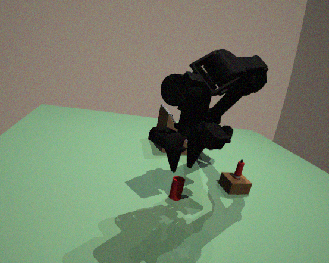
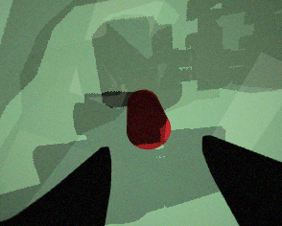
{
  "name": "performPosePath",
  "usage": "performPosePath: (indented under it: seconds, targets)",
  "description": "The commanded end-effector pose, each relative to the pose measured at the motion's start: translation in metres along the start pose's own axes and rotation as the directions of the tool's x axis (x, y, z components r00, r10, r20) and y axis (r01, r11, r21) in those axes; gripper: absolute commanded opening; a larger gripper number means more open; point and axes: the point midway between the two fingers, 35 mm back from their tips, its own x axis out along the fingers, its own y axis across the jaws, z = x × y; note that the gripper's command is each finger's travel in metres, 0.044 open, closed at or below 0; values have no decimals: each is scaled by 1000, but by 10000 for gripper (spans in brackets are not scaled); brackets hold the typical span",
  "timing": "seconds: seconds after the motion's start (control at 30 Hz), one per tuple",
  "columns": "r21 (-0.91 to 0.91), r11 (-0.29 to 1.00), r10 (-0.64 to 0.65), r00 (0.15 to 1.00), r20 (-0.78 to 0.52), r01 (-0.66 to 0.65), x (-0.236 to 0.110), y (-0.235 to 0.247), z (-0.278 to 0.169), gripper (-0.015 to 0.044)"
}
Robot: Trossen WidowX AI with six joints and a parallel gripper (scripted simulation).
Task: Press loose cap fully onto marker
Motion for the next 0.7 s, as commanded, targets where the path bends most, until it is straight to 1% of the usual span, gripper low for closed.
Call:
performPosePath:
  seconds: [0.0,0.67]
  targets:
    - [5,1000,0,1000,5,0,9,1,-1,250]
    - [5,1000,0,1000,6,0,38,1,0,250]
